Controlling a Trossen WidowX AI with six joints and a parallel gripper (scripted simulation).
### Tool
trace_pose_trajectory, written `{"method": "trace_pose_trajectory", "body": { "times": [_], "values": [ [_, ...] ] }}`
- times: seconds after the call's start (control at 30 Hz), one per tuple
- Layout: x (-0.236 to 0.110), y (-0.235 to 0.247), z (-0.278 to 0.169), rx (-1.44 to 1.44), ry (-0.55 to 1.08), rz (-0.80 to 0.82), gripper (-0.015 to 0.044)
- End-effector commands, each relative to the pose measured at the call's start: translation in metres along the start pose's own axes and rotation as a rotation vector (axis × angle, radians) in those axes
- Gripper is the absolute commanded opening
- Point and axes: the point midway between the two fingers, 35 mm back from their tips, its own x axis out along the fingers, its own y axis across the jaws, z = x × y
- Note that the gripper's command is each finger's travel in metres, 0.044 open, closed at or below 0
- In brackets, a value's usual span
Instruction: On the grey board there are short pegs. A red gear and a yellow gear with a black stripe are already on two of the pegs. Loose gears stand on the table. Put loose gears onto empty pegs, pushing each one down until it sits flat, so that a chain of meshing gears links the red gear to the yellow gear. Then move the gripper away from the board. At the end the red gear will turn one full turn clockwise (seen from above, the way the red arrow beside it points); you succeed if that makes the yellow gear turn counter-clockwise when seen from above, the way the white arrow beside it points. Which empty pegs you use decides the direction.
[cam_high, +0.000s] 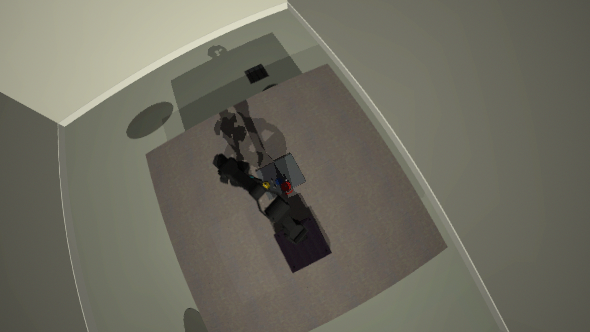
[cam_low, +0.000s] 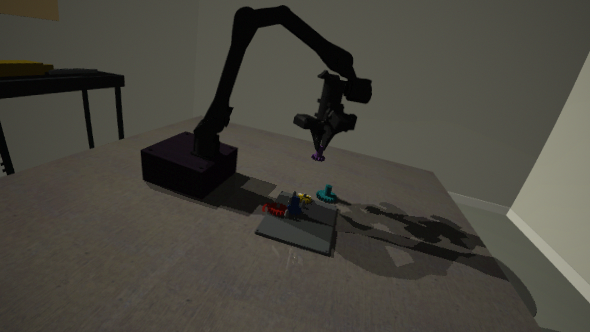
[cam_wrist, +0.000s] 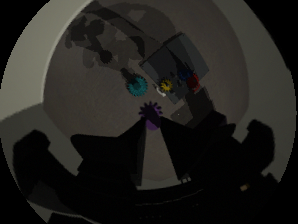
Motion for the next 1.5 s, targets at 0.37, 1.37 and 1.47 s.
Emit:
{"method": "trace_pose_trajectory", "body": {
  "times": [0.37, 1.37, 1.47],
  "values": [
    [0.017, -0.022, 0.028, -0.003, 0.001, 0.0, 0.0],
    [0.048, -0.074, 0.073, 0.0, -0.006, -0.004, 0.0],
    [0.051, -0.079, 0.076, -0.001, -0.007, -0.004, 0.0]
  ]
}}
